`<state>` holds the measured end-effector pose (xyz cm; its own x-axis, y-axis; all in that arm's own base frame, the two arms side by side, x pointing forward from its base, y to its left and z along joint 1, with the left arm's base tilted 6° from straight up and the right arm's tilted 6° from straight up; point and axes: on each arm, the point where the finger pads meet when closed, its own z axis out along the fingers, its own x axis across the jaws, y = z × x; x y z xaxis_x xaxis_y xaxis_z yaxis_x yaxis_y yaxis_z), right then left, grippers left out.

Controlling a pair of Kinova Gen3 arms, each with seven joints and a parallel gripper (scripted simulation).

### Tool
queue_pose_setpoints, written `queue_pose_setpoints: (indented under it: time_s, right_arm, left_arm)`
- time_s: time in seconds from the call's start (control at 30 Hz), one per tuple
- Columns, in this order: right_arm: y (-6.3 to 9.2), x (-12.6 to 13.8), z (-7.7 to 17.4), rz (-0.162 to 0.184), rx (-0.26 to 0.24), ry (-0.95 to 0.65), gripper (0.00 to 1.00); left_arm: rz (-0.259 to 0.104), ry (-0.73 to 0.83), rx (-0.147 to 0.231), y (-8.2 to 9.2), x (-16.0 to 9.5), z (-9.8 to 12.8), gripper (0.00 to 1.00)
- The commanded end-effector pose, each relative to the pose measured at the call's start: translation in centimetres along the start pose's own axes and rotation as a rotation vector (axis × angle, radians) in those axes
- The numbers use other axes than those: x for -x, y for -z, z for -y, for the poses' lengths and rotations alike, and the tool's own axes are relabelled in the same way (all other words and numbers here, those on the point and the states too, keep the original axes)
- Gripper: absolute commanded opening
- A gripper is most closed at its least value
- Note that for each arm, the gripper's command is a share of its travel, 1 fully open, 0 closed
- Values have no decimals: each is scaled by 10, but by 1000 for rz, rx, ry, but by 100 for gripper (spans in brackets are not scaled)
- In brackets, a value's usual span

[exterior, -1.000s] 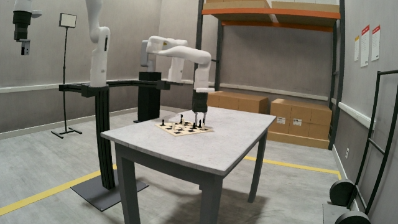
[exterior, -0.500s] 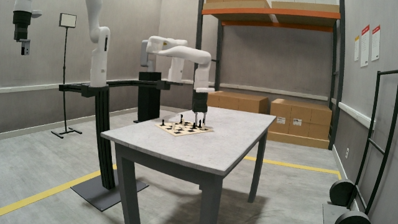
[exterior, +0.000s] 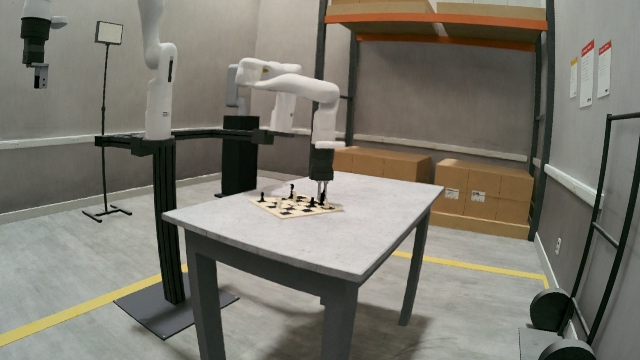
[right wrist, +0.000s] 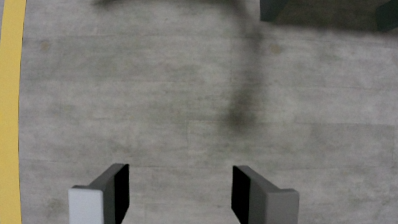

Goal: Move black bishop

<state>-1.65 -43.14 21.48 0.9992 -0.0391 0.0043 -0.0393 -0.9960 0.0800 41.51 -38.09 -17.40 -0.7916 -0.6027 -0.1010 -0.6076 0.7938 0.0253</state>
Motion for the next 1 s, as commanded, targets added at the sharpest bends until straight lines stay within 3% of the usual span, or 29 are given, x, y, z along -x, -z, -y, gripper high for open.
queue_pose_setpoints:
  time_s: [0.0, 0.83, 0.97]
  right_arm:
    - [1, 0, -1, 0, 2, 0, 100]
    - [1, 0, -1, 0, 2, 0, 100]
    - [1, 0, -1, 0, 2, 0, 100]
  left_arm:
    - [0, 0, -2, 1, 0, 1, 0]
    - [0, 0, -2, 1, 0, 1, 0]
    - [0, 0, -2, 8, 0, 1, 0]
